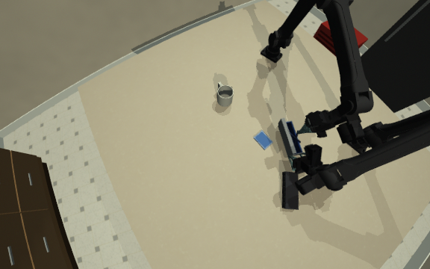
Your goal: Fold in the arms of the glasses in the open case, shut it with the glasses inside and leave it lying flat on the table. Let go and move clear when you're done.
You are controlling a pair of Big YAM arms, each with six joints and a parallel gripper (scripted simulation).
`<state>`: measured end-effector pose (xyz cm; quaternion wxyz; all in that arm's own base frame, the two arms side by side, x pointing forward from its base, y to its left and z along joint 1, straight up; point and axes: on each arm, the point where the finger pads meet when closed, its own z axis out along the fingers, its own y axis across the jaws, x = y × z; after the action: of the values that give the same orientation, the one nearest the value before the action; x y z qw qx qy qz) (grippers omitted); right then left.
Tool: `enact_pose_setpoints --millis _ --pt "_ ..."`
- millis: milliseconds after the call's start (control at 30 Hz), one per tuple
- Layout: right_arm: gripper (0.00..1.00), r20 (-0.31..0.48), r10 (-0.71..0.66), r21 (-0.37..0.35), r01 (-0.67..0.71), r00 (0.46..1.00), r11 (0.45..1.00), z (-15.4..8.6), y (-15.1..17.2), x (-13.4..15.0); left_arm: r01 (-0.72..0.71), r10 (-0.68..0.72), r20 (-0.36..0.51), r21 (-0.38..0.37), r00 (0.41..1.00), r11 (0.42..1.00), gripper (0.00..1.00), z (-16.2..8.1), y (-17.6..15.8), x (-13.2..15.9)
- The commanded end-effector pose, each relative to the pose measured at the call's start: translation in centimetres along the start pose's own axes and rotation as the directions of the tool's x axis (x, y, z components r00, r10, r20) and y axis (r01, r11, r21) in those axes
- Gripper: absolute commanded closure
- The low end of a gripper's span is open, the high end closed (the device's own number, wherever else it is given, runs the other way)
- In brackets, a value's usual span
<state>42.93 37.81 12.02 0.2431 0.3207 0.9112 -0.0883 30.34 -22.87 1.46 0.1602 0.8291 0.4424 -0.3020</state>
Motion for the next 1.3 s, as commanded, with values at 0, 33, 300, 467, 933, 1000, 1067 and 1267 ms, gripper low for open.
enact_pose_setpoints --millis 0,33,300,467,933,1000,1067,1267 --pt "1.00 0.000 0.012 -0.020 -0.012 1.000 1.000 -0.6 0.3 -0.6 0.004 -0.004 -0.004 -0.021 1.000 1.000 0.43 -1.1 0.3 -0.2" --pt "1.00 0.001 0.023 -0.033 -0.023 1.000 0.999 -1.0 0.2 -1.3 0.004 -0.004 -0.004 -0.021 1.000 1.000 0.43 -1.1 0.3 -0.2" --pt "1.00 0.001 0.019 -0.026 -0.019 1.000 0.999 -0.1 -0.3 -0.8 0.004 -0.004 -0.004 -0.021 1.000 1.000 0.43 -1.1 0.3 -0.2" --pt "1.00 0.001 0.022 -0.028 -0.022 1.000 0.999 0.2 -0.5 -0.8 0.004 -0.004 -0.004 -0.021 1.000 1.000 0.43 -1.1 0.3 -0.2" --pt "1.00 0.001 0.018 -0.023 -0.018 1.000 1.000 1.3 -1.1 -0.1 0.004 -0.004 -0.004 -0.021 1.000 1.000 0.43 -1.1 0.3 -0.2" --pt "1.00 0.001 0.022 -0.027 -0.022 1.000 0.999 1.3 -1.2 -0.2 0.004 -0.004 -0.004 -0.021 1.000 1.000 0.43 -1.1 0.3 -0.2" --pt "1.00 0.001 0.021 -0.025 -0.021 1.000 0.999 1.4 -1.3 -0.1 0.004 -0.004 -0.004 -0.021 1.000 1.000 0.43 -1.1 0.3 -0.2" --pt "1.00 0.001 0.017 -0.022 -0.017 1.000 1.000 2.0 -1.5 0.3 0.004 -0.004 -0.004 -0.021 1.000 1.000 0.43 -1.1 0.3 -0.2"
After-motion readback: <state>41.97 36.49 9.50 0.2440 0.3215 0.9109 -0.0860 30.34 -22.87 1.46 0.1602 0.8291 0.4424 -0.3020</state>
